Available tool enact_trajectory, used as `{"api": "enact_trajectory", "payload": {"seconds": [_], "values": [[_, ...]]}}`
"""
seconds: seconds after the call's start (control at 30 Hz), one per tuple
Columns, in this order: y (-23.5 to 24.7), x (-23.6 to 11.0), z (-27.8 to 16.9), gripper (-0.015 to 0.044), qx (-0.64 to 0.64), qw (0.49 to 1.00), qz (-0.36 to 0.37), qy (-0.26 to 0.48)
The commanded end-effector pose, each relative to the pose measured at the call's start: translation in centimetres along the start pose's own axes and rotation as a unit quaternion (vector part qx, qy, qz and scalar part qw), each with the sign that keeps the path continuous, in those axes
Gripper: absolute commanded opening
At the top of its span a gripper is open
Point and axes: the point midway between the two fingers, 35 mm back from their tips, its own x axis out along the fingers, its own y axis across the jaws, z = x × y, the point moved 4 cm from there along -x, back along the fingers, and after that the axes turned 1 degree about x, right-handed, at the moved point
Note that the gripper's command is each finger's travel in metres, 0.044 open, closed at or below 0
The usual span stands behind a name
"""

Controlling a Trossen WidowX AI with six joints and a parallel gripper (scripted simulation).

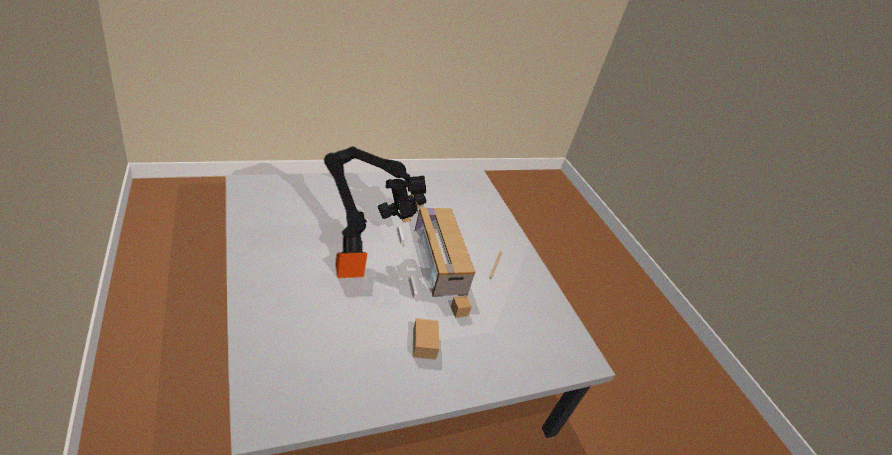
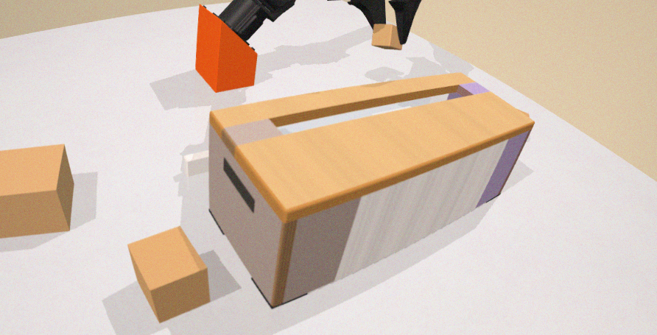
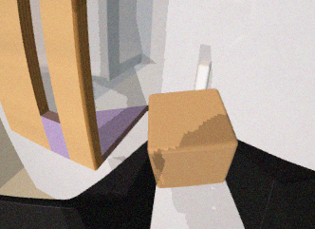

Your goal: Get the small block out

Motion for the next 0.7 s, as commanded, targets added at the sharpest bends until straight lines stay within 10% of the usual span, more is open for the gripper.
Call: {"api": "enact_trajectory", "payload": {"seconds": [0.0,0.67], "values": [[0.2,-0.5,-0.1,0.0000,0.071,0.997,0.008,0.008],[0.0,-2.4,-0.1,0.0000,0.480,0.875,0.023,0.056]]}}
